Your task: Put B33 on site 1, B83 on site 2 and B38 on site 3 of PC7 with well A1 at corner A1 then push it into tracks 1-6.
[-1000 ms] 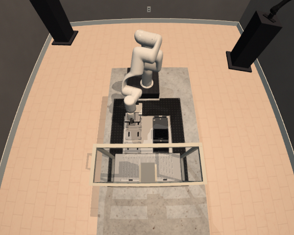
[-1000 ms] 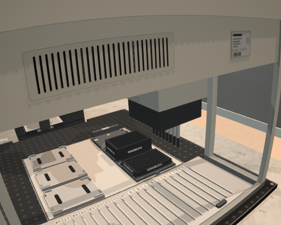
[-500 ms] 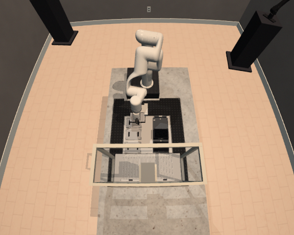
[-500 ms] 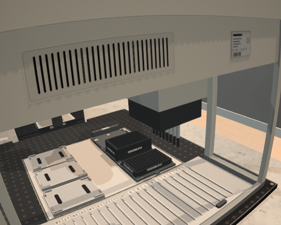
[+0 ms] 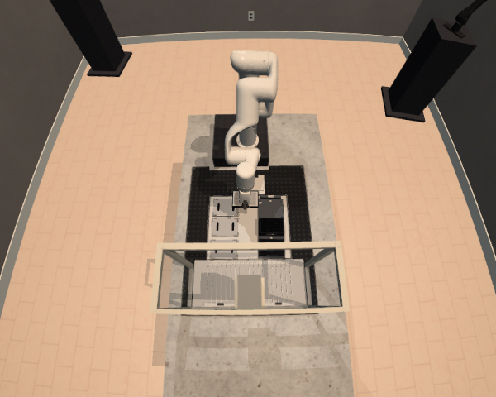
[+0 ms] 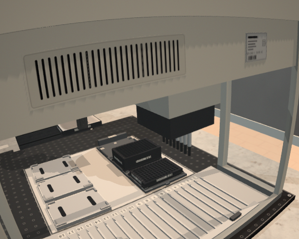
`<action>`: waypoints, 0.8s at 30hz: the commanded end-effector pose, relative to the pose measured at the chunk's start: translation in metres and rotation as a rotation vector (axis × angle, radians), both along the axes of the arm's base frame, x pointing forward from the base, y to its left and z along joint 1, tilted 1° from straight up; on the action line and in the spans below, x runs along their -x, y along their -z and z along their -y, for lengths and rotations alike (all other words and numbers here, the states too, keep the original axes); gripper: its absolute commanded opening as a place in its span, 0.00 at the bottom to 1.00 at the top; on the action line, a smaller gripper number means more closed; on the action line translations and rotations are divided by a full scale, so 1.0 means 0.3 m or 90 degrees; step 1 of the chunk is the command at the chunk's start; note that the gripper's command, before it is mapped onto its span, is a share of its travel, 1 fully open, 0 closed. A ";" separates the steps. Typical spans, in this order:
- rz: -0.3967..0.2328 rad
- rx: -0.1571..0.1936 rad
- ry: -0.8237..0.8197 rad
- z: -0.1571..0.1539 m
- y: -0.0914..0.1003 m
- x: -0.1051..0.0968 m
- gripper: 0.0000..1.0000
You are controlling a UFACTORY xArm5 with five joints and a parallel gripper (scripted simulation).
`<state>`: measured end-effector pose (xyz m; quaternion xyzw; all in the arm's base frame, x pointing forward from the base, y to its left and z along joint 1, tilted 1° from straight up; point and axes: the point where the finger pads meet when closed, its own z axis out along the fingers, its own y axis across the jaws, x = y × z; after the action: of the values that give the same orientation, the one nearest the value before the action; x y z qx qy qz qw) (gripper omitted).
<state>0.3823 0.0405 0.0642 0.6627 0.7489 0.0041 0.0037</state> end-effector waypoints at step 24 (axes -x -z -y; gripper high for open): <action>0.001 -0.012 0.000 -0.367 -0.009 0.028 0.00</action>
<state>0.3733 0.1402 0.0656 0.6632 0.7484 0.0067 0.0036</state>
